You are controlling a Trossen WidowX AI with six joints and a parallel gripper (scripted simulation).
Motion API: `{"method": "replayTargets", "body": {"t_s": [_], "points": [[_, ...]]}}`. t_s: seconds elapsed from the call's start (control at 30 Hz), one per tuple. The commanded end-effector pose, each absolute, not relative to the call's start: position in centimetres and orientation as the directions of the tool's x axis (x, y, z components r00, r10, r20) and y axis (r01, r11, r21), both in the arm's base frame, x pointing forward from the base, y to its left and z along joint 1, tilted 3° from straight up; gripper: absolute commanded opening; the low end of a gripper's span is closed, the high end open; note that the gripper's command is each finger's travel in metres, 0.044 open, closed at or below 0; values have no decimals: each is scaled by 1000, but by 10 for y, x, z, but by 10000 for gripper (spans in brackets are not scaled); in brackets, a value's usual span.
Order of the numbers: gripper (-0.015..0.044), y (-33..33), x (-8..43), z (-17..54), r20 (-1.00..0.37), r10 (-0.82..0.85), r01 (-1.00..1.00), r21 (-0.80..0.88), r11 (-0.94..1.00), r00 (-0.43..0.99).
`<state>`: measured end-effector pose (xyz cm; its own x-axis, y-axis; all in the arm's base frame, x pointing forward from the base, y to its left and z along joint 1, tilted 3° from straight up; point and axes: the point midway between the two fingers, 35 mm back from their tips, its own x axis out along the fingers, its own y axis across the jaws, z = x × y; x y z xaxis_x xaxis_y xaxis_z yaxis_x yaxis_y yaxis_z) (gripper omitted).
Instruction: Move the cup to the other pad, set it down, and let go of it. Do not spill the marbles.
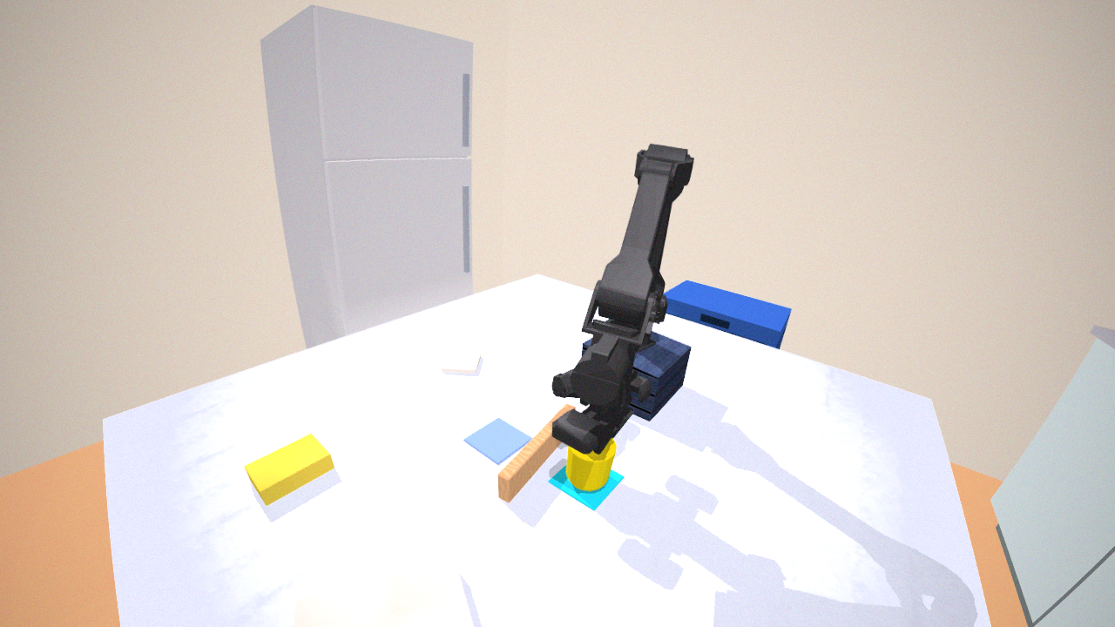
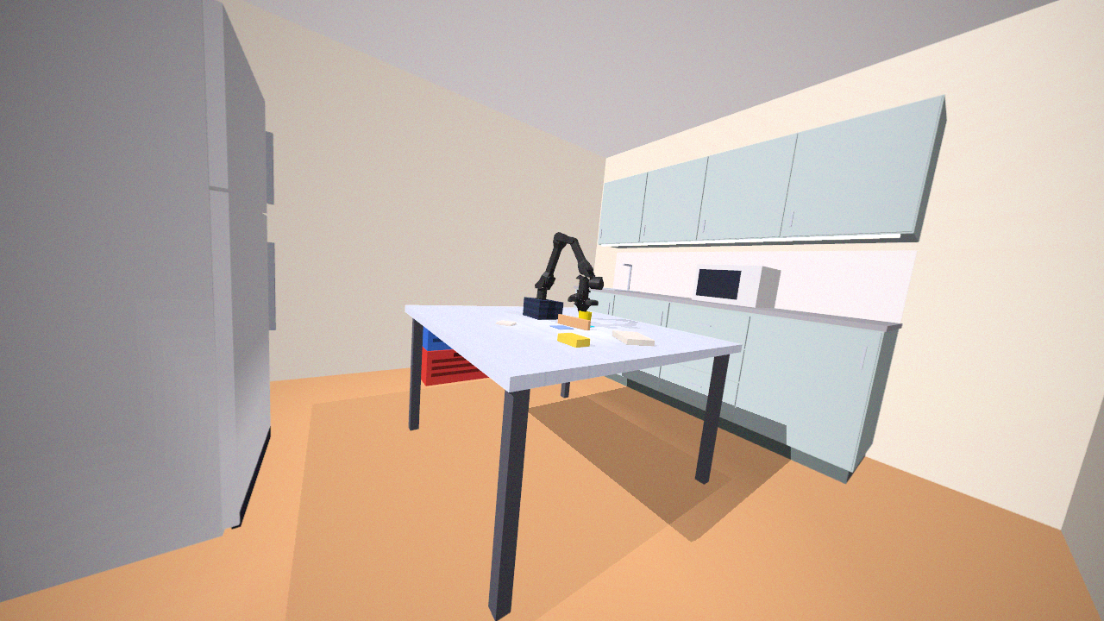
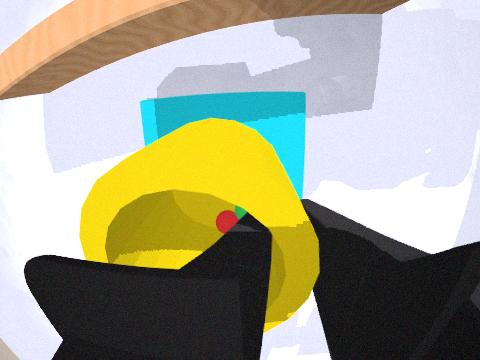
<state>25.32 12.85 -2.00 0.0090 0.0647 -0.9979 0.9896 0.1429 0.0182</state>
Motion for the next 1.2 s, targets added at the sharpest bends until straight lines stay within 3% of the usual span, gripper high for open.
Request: {"method": "replayTargets", "body": {"t_s": [0.0,0.2,0.4,1.17], "points": [[0,129,253,-20,-998,65,990,19,143,9],[0,129,253,-20,-998,65,990,19,143,9],[146,129,253,-20,-998,65,990,19,143,9],[146,127,254,8,-998,64,990,14,141,5]]}}
